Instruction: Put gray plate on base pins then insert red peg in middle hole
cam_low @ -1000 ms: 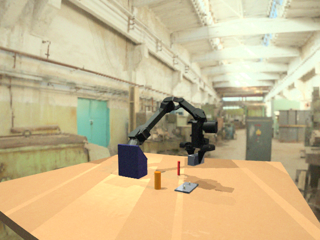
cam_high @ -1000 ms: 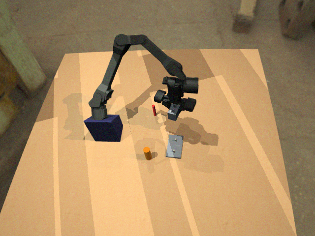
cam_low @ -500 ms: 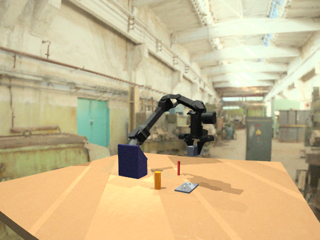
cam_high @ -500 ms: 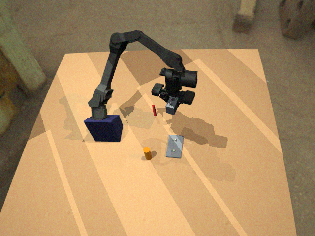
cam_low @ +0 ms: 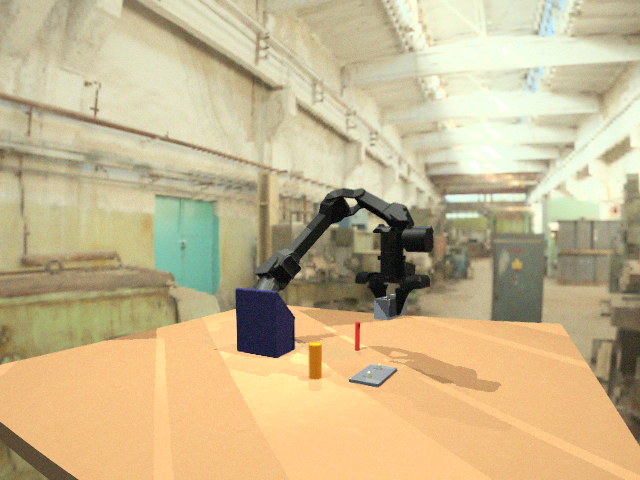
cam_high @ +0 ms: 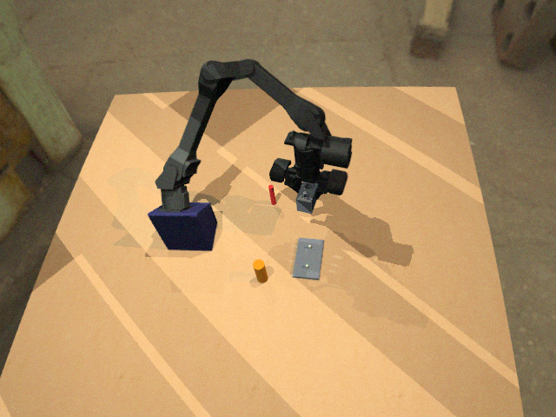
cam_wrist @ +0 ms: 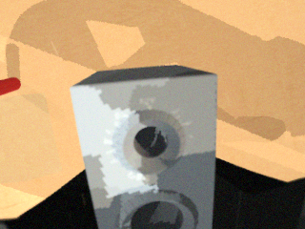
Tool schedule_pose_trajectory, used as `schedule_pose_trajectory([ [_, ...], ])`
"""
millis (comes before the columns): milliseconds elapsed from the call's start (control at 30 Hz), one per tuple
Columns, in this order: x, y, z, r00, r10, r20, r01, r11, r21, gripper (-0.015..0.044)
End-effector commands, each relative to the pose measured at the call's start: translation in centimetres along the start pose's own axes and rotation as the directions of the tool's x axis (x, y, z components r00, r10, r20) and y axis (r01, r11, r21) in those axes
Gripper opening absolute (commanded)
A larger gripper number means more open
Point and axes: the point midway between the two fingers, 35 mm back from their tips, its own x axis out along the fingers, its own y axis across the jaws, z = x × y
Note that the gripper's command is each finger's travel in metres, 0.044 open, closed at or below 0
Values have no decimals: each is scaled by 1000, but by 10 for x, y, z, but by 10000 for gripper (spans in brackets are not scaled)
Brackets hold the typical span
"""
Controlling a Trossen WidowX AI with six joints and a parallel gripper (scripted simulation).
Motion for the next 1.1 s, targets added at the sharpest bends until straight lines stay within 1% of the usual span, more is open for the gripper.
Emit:
schedule_pose_trajectory([
  [0,6,-4,-12,1000,1,-5,-1,1000,-15,0],
  [1067,56,-26,-100,1000,-1,-6,0,988,-151,0],
])
